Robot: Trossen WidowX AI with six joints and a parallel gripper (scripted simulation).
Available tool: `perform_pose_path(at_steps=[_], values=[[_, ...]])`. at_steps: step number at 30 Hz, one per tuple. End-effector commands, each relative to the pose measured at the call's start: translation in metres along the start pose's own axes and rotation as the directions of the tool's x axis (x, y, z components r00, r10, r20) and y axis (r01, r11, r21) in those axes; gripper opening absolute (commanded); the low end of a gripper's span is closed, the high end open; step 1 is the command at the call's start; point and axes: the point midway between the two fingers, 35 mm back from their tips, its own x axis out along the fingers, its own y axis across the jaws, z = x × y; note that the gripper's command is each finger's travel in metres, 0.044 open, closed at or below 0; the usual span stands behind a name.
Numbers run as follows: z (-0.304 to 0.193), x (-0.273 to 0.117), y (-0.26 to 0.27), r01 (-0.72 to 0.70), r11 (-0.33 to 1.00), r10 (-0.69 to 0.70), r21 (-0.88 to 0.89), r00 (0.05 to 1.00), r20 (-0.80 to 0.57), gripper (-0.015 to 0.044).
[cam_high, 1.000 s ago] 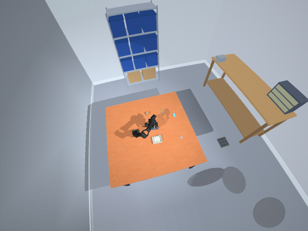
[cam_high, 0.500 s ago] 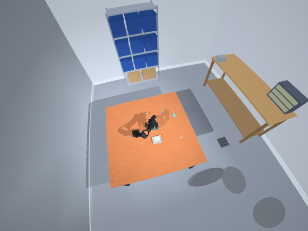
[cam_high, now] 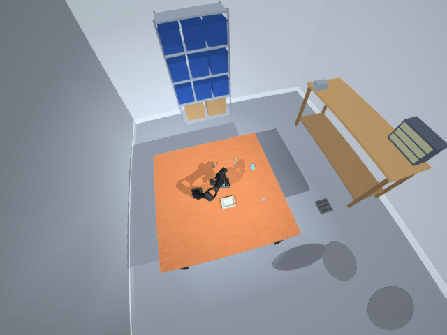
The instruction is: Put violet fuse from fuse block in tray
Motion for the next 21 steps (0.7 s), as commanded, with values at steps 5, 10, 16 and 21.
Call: perform_pose_path(at_steps=[5,10,16,21], values=[[0.0000,-0.0002,-0.0001,0.000,1.000,0.000,0.000,1.000,0.000,0.0027],[0.0000,-0.0002,-0.0001,0.000,1.000,0.000,0.000,1.000,0.000,0.0000],[0.0001,-0.0019,-0.0002,0.000,1.000,0.000,0.000,1.000,0.000,0.0000],[0.0003,-0.0043,-0.0003,0.000,1.000,0.000,0.000,1.000,0.000,0.0000]])
